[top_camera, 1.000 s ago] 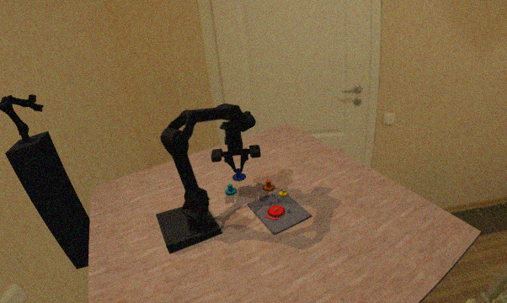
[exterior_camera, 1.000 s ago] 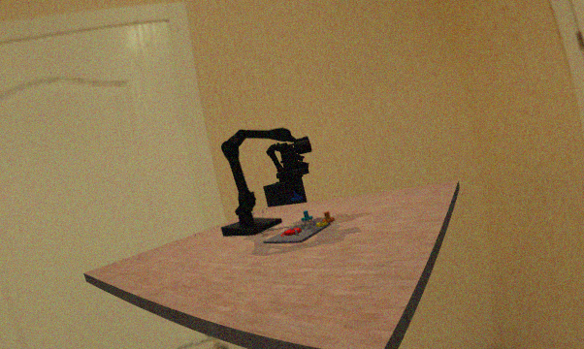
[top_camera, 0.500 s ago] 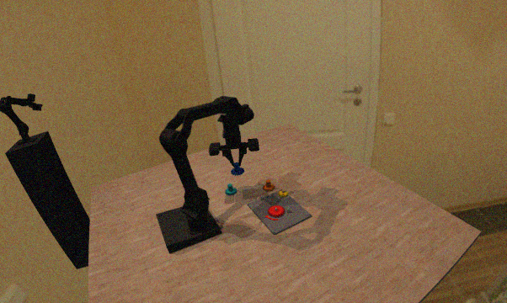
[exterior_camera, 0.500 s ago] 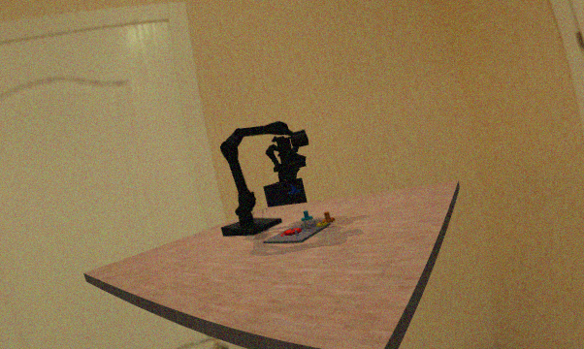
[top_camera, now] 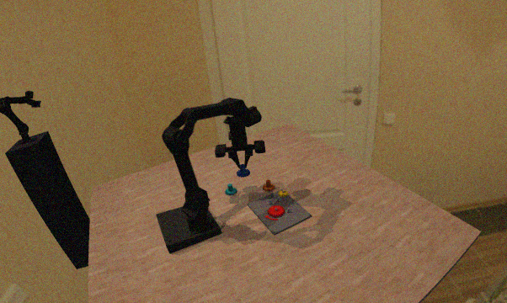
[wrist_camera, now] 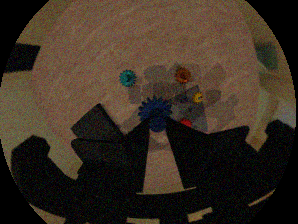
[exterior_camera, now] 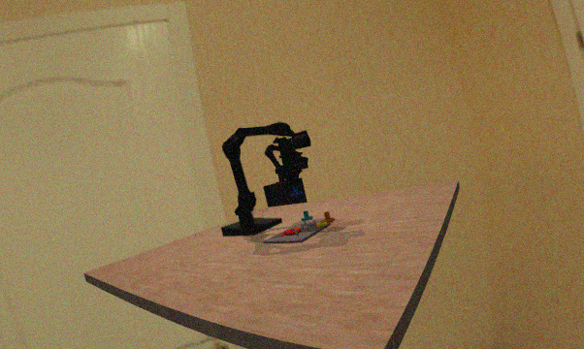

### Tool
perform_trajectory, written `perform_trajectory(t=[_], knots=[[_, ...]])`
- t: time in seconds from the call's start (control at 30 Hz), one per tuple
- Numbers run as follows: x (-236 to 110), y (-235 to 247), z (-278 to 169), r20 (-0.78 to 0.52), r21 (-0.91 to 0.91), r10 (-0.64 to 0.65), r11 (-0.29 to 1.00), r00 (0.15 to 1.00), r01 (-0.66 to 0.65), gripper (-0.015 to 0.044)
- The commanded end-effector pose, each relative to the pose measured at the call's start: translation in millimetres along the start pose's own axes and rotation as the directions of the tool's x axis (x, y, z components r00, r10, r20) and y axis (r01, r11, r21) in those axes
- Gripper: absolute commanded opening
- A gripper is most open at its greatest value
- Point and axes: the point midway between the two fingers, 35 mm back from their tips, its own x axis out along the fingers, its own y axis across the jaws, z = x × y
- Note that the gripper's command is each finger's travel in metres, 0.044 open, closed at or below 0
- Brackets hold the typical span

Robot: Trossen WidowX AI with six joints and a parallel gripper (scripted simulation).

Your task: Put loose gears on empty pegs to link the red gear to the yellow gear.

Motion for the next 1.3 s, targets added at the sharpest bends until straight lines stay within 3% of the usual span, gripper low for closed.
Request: perform_trajectory(t=[0.0, 1.27], knots=[[7.2, -8.5, -2.5, -0.001, -0.004, 0.004, 1.0, 1.0, -0.004, 0.0], [59.3, -81.6, -44.3, -0.005, -0.012, -0.01, 1.0, 1.0, 0.01, 0.0]])
